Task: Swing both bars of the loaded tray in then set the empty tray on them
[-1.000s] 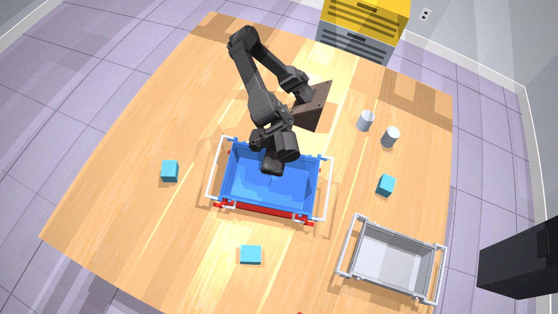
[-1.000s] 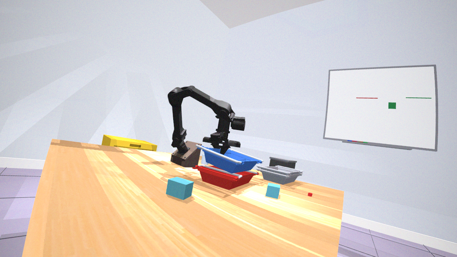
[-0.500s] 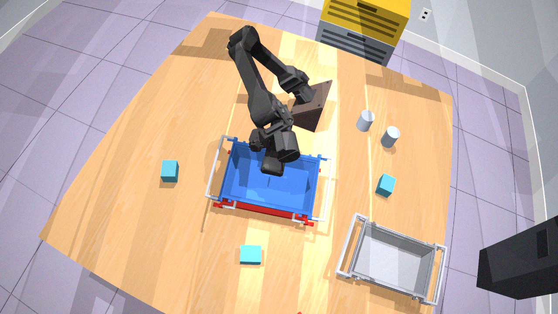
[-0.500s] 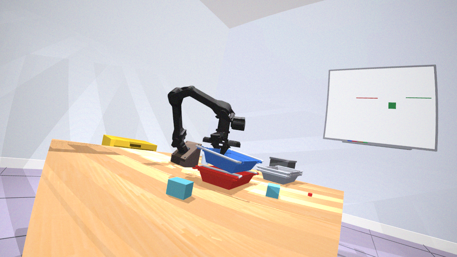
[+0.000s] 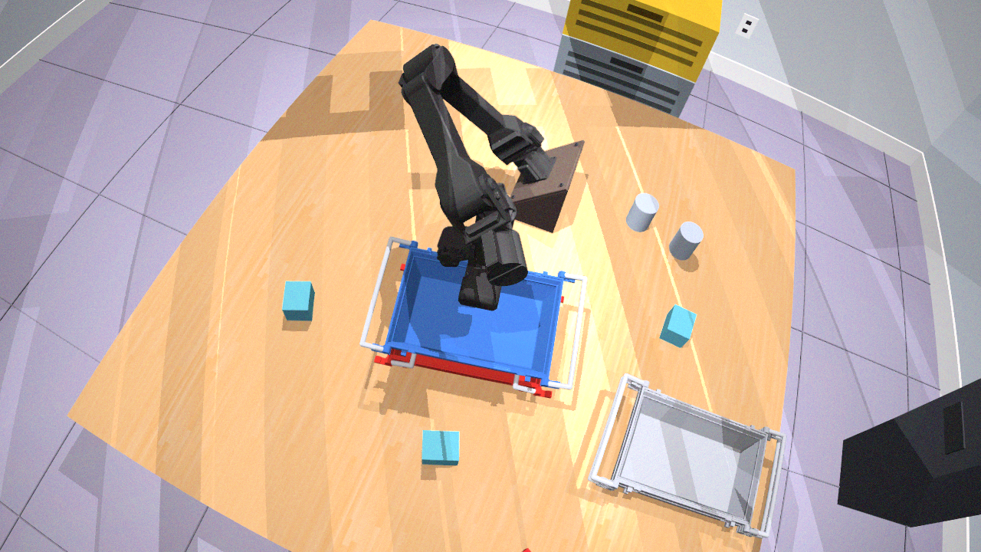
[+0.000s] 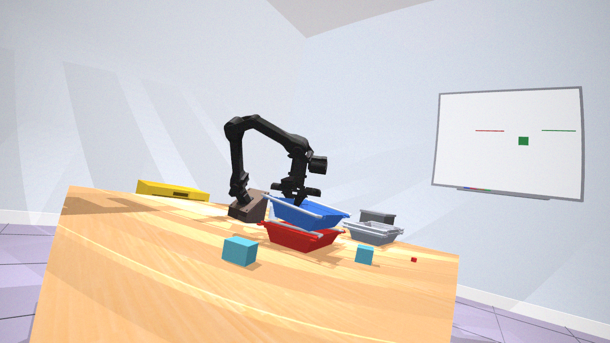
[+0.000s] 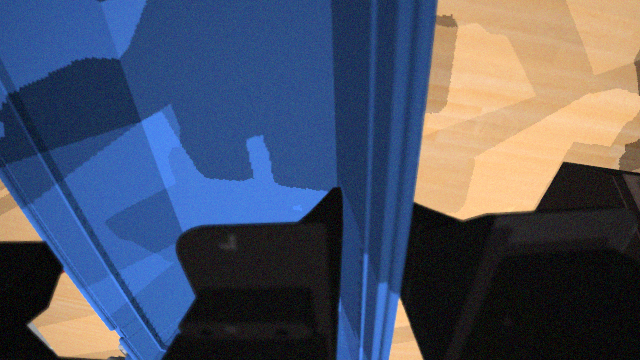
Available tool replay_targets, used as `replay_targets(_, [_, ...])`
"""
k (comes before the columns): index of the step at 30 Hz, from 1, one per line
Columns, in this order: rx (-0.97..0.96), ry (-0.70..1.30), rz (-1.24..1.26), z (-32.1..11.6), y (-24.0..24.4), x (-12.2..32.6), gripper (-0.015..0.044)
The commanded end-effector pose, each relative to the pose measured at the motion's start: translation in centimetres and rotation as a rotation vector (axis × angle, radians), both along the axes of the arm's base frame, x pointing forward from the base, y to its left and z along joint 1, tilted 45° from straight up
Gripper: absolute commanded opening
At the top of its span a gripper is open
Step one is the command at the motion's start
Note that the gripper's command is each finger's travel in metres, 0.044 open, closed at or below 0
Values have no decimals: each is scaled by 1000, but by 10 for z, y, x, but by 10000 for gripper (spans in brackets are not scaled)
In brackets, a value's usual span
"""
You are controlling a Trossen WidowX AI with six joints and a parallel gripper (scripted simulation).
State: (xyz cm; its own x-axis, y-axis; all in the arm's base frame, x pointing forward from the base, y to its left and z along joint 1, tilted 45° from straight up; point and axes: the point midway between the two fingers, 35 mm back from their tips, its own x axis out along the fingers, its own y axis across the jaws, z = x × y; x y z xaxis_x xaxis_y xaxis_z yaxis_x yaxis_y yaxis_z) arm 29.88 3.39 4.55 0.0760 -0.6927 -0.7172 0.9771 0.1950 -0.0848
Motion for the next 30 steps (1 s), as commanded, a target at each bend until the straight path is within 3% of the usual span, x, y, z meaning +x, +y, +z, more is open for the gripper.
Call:
replay_targets(1, [0, 1, 0, 0, 0, 0, 0])
replay_targets(30, [-3, 21, -19, -9, -13, -5, 0])
